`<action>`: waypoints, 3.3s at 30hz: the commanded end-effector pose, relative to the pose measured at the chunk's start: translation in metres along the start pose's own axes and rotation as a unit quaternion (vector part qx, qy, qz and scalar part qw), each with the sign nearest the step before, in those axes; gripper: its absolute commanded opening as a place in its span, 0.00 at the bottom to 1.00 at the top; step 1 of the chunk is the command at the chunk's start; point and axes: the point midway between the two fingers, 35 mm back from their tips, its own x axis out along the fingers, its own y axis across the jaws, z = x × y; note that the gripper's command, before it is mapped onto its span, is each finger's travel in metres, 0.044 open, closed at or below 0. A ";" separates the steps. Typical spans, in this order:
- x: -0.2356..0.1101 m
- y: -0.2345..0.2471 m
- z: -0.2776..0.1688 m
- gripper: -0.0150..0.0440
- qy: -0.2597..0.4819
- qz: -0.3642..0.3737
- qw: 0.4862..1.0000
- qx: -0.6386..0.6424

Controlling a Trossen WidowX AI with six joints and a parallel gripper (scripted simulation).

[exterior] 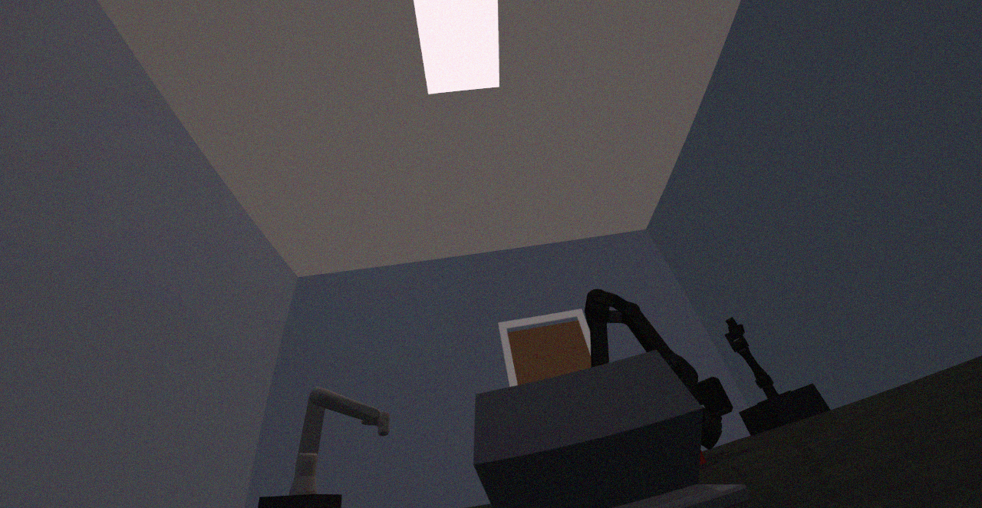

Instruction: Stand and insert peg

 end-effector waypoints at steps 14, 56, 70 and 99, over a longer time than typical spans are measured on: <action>-0.001 0.000 -0.001 0.35 -0.006 0.000 1.000 0.001; -0.002 0.000 -0.001 0.47 -0.006 0.000 1.000 0.002; -0.002 0.000 -0.001 0.47 -0.006 0.000 1.000 0.002; -0.009 0.016 0.035 1.00 0.008 -0.013 1.000 0.000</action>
